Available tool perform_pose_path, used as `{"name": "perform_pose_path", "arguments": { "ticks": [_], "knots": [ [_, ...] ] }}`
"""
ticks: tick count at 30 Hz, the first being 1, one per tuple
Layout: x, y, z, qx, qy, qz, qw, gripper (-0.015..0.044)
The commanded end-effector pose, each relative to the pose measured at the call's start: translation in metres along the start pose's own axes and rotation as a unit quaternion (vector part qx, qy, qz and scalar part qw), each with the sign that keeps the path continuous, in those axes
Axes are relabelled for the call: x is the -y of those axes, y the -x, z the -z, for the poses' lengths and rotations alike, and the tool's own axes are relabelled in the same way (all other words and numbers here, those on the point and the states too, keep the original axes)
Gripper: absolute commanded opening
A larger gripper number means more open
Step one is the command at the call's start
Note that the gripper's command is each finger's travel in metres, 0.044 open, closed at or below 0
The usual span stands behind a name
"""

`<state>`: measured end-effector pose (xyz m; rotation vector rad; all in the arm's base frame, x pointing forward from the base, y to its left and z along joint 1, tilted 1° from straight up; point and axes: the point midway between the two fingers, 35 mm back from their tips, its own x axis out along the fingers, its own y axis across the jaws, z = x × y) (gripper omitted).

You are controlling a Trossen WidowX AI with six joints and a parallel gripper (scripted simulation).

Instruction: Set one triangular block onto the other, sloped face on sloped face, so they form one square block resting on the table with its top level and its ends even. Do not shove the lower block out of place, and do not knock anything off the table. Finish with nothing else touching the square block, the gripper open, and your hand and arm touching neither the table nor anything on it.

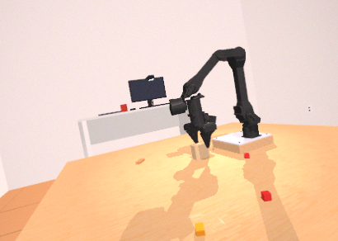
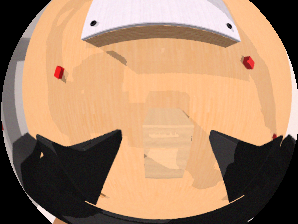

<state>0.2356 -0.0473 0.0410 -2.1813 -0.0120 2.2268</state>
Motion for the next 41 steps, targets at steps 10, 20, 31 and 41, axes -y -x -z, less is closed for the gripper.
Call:
{"name": "perform_pose_path", "arguments": {
  "ticks": [10, 20, 31, 41],
  "knots": [
    [0.0, 0.102, 0.0, -0.01, 0.0, -0.002, 1.0, 0.044],
    [-0.001, 0.096, 0.005, -0.02, -0.001, -0.004, 1.0, 0.044],
    [-0.001, 0.096, 0.005, -0.02, -0.001, -0.004, 1.0, 0.044],
    [-0.001, 0.096, 0.005, -0.02, -0.001, -0.004, 1.0, 0.044]
  ]
}}
